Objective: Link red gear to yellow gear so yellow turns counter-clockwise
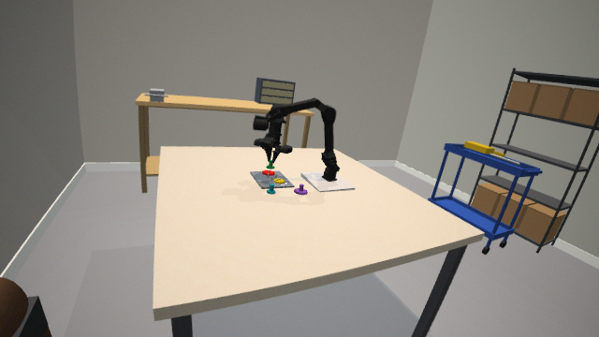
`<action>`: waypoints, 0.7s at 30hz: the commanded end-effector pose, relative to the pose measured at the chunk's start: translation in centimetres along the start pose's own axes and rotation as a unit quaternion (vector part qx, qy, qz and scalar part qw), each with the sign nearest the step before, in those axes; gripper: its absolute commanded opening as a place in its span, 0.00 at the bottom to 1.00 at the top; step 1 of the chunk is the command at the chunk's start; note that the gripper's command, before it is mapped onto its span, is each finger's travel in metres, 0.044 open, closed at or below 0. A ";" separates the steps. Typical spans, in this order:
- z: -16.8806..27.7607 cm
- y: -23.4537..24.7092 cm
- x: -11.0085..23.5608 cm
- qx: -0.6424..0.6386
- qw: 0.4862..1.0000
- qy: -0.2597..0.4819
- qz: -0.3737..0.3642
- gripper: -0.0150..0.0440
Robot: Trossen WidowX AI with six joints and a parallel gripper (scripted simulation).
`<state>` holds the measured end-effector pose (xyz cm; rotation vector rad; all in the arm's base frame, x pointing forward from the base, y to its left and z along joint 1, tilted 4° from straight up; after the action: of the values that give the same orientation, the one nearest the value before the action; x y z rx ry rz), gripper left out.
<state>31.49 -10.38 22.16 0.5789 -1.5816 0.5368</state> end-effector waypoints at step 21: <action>3.8 -2.1 -1.3 0.003 1.000 0.002 -0.001 0.25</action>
<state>30.16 -14.21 20.46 0.5792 -1.5773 0.5405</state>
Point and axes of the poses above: the point midway between the two fingers, 35 mm back from their tips, its own x axis back along the fingers, its own y axis across the jaws, z = x × y, the point moved 9 cm from there along x, back along the fingers, and after that the axes turned 11 degrees about x, right-handed, at the moved point
